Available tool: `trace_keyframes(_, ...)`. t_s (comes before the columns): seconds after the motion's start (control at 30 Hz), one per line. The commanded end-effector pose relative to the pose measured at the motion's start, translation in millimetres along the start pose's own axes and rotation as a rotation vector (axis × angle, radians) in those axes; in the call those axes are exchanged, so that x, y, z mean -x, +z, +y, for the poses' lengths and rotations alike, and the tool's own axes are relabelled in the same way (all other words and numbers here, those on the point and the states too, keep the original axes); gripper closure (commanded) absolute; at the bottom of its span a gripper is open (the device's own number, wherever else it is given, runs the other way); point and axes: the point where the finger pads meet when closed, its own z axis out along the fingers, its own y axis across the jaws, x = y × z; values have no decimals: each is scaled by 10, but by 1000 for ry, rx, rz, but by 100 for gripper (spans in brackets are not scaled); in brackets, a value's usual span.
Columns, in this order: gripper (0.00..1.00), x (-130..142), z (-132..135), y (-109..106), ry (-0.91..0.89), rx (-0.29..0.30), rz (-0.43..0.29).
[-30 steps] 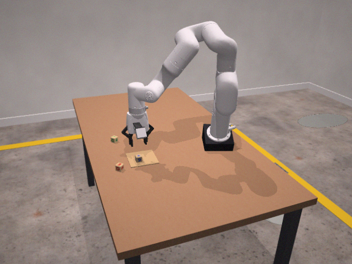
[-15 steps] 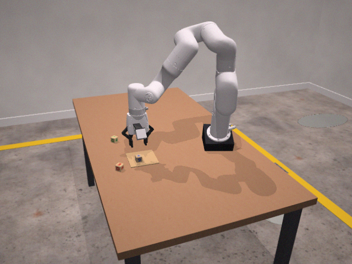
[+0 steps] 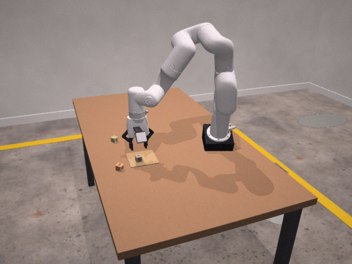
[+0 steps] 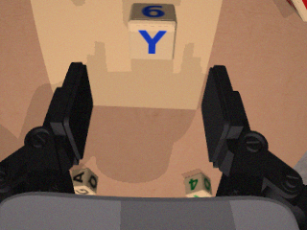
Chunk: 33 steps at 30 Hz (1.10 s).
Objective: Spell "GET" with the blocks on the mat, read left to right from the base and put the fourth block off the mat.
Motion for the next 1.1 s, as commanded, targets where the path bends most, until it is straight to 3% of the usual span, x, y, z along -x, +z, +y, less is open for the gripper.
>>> trace_keyframes(0.0,31,4,16,70,0,4,-1)
trace_keyframes(0.57,31,1,19,262,0,4,-1)
trace_keyframes(1.07,31,1,20,299,0,4,-1)
